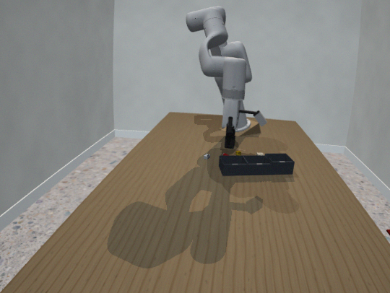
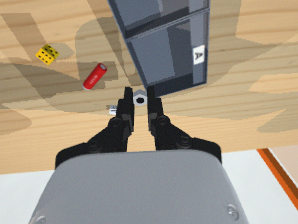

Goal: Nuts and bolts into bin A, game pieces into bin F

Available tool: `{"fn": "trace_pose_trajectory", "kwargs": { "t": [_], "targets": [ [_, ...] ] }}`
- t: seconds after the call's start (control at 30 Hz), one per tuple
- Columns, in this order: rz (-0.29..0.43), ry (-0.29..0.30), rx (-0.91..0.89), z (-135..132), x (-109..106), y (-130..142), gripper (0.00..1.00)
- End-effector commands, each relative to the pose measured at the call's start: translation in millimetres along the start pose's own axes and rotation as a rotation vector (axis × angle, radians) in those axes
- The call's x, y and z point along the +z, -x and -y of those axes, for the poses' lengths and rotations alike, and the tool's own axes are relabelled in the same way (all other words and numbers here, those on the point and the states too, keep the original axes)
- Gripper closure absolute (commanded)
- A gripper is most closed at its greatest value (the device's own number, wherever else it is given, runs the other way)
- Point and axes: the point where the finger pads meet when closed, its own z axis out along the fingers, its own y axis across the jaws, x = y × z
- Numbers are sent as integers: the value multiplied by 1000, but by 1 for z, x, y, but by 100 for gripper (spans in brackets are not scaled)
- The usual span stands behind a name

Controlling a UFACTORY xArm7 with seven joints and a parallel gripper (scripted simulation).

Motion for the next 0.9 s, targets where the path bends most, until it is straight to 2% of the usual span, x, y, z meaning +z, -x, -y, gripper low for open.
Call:
{"fn": "trace_pose_trajectory", "kwargs": {
  "t": [0.0,0.17,0.87],
  "targets": [
    [-5,-3,-157,-27,0,-15,100],
    [-8,-9,-307,-40,0,-22,100],
    [-8,-9,-307,-34,0,-19,100]
  ]
}}
